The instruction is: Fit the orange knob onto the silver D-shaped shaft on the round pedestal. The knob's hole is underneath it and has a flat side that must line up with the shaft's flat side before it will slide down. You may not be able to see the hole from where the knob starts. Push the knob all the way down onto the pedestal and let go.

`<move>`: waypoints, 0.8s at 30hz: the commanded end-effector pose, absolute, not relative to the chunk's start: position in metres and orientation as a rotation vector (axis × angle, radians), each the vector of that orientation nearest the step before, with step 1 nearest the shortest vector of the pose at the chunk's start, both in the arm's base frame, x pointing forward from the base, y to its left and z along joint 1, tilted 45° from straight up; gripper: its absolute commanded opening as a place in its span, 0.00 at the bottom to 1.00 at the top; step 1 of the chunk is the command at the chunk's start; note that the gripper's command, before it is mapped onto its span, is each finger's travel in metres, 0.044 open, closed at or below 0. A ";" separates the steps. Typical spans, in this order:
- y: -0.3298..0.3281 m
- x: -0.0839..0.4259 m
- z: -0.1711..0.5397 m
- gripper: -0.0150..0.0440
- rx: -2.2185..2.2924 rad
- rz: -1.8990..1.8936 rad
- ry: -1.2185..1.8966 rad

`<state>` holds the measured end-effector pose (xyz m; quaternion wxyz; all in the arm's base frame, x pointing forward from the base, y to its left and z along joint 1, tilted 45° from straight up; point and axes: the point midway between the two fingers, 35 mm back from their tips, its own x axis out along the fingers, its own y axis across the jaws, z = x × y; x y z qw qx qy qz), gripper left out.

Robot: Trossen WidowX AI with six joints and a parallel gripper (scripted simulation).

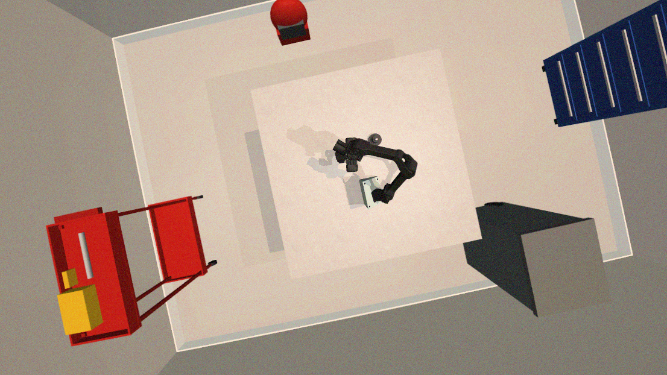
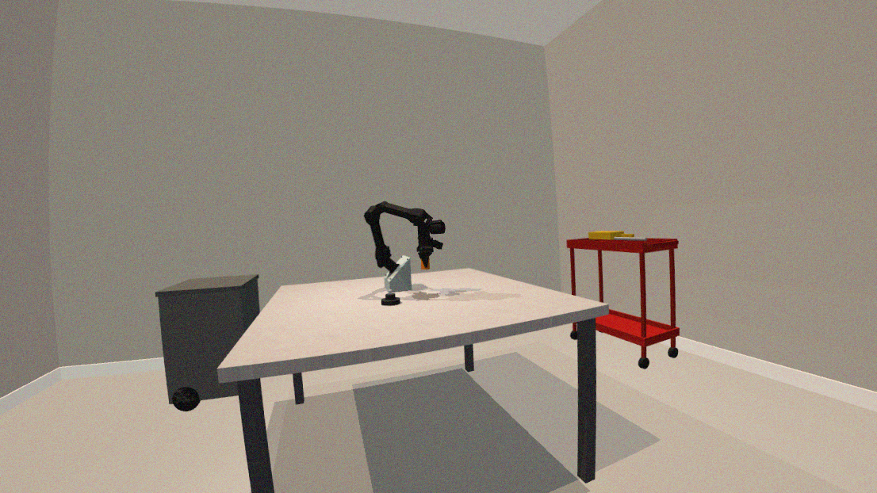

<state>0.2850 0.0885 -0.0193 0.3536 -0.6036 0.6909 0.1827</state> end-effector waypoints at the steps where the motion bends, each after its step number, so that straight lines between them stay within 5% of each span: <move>1: 0.080 0.287 -0.032 0.25 -1.540 0.491 1.800; 24: 0.002 0.288 -0.118 0.25 -1.523 0.488 1.822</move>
